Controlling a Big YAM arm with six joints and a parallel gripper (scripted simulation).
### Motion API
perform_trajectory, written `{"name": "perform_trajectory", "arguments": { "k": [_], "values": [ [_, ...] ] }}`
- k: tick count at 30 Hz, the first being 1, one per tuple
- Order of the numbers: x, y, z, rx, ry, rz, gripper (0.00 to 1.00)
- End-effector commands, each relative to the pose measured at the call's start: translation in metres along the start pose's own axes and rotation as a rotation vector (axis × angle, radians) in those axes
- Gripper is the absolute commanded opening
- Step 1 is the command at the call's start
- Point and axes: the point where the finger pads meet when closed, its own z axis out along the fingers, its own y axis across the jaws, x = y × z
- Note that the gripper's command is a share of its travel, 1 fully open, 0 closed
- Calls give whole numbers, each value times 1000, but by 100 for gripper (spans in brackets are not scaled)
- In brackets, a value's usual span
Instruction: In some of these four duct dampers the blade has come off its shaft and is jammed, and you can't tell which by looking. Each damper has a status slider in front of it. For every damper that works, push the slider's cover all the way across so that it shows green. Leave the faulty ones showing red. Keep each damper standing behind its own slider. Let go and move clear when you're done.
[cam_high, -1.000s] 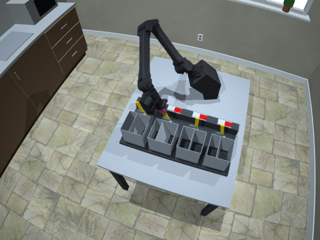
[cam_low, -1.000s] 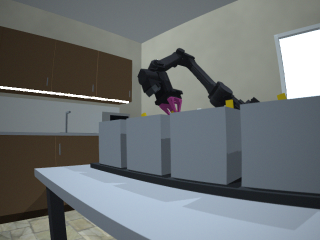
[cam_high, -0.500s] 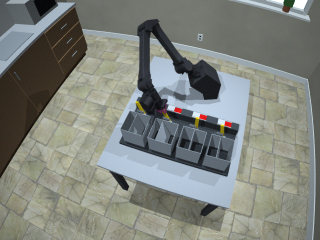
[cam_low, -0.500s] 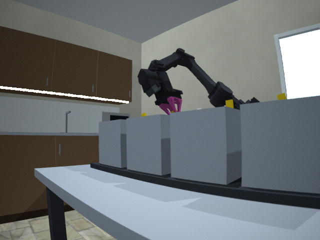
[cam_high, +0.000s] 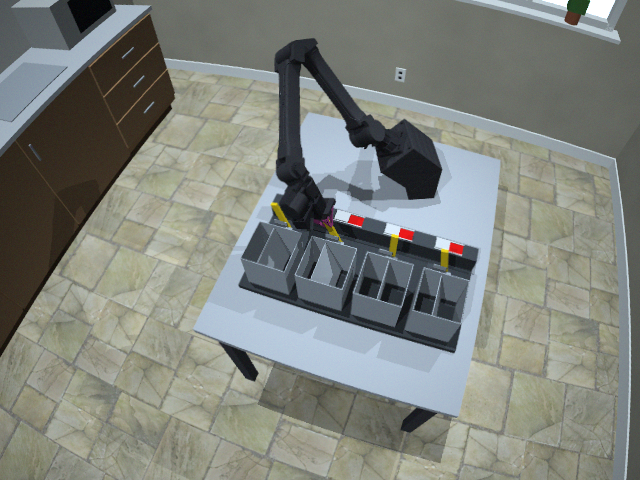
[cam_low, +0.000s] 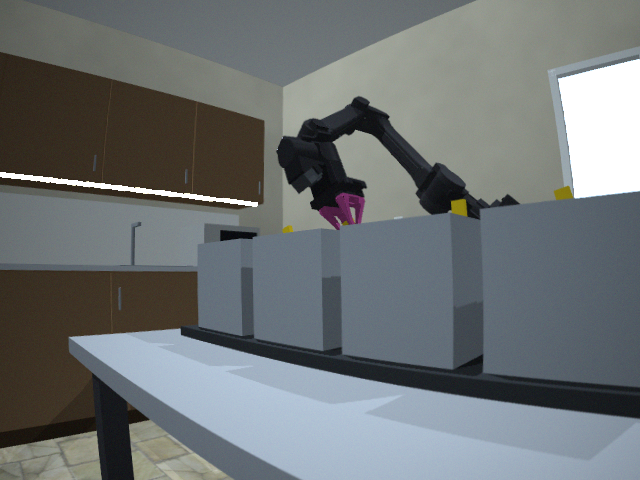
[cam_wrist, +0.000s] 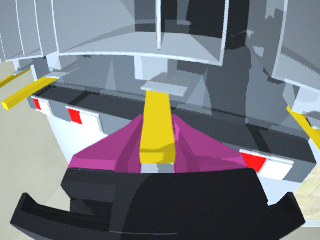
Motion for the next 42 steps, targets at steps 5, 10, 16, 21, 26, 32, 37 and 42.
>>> {"name": "perform_trajectory", "arguments": {
  "k": [5, 10, 16, 21, 26, 32, 37, 42],
  "values": [
    [-1, 12, 4, 38, 3, -3, 17],
    [0, 16, 4, 77, 3, -4, 17],
    [-1, 19, 4, 111, 2, -4, 17],
    [0, 23, 5, 153, 5, -6, 17],
    [1, 27, 5, 190, 5, -7, 17],
    [1, 29, 6, 214, 6, -8, 17],
    [1, 31, 5, 232, 7, -9, 17],
    [0, 31, 5, 240, 6, -9, 17]
  ]
}}
